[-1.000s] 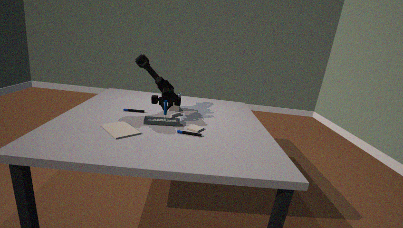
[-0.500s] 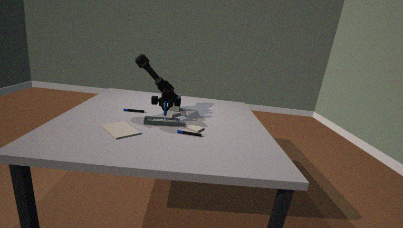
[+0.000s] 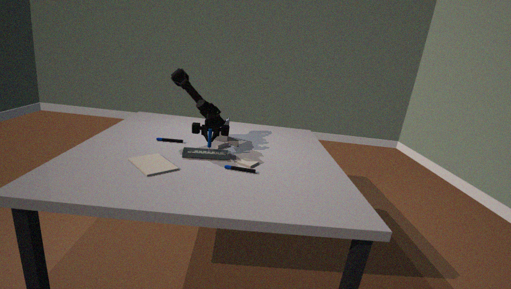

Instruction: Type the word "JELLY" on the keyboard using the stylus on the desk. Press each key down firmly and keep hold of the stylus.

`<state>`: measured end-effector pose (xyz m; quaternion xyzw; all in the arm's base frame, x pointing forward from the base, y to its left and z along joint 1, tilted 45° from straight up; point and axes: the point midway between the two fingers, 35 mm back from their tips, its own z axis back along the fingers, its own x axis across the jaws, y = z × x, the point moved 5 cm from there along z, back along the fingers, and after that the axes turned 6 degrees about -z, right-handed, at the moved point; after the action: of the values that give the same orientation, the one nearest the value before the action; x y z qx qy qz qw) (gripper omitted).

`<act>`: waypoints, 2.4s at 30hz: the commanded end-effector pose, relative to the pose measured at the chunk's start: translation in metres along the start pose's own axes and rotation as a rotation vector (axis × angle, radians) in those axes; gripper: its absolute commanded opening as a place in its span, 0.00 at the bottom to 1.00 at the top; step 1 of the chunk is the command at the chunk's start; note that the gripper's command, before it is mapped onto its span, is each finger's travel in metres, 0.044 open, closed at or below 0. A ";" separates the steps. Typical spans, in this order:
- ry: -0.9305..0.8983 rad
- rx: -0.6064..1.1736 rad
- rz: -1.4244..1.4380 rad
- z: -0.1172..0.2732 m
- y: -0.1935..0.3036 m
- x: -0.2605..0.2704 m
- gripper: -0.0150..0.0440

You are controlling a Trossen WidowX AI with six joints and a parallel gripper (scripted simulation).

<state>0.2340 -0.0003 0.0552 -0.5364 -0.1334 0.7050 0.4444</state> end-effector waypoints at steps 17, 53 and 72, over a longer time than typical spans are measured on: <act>-0.007 0.005 0.009 0.001 -0.001 0.002 0.39; -0.008 0.005 0.009 0.012 -0.018 0.004 0.25; -0.007 0.004 0.008 0.011 -0.013 0.004 0.39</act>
<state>0.2325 0.0131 0.0680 -0.5360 -0.1329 0.7046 0.4457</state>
